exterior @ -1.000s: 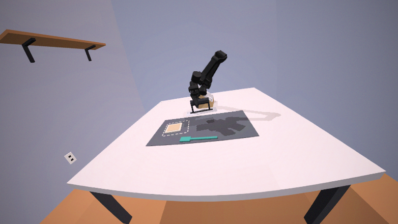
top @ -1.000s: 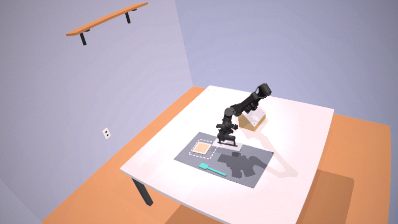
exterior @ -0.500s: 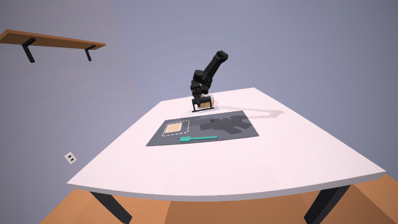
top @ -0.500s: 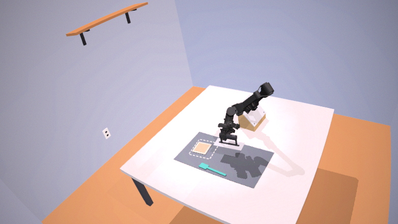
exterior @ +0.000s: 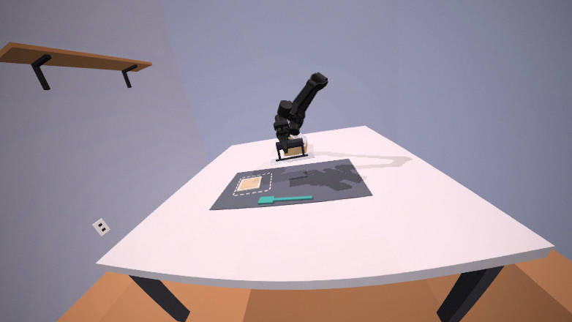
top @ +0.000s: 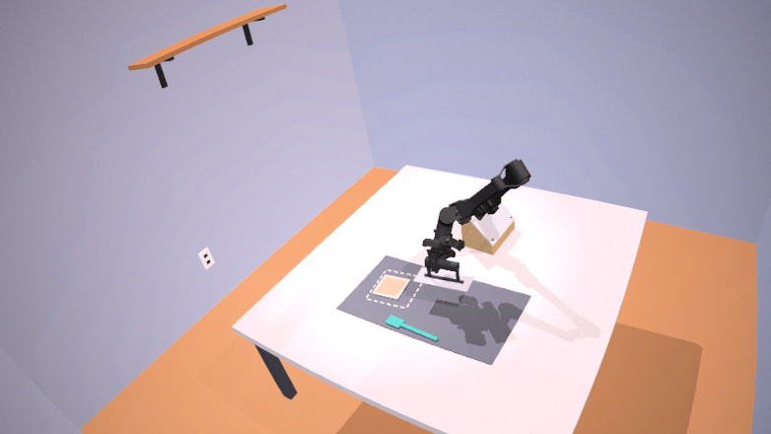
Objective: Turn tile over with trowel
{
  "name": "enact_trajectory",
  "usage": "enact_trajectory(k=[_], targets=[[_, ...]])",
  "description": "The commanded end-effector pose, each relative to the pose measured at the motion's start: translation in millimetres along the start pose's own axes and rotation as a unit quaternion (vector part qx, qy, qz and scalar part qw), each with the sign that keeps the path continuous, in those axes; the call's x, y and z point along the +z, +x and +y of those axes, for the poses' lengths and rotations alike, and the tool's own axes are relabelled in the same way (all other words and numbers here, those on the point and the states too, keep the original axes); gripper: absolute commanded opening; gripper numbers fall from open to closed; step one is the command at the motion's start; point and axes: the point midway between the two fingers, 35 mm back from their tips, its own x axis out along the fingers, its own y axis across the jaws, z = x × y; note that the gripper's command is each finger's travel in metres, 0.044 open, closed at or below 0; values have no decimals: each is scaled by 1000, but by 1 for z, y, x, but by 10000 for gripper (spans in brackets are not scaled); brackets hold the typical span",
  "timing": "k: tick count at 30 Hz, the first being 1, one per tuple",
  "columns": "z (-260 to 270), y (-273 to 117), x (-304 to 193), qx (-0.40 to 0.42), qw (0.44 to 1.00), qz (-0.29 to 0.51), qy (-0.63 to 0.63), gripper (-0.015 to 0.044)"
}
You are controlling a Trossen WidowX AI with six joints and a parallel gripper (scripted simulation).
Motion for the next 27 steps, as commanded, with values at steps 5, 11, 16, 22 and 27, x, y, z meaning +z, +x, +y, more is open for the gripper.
enact_trajectory(k=[5, 11, 16, 22, 27], targets=[[-1, 0, -1, -2, 1000, 3, 2, 0], [-1, 0, 0, -1, 1000, 2, 1, 0], [0, 0, 0, 0, 1000, 0, 0, 0], [-1, 18, 3, 26, 997, 26, 68, 0], [0, 37, 9, 53, 987, 60, 137, 0]])
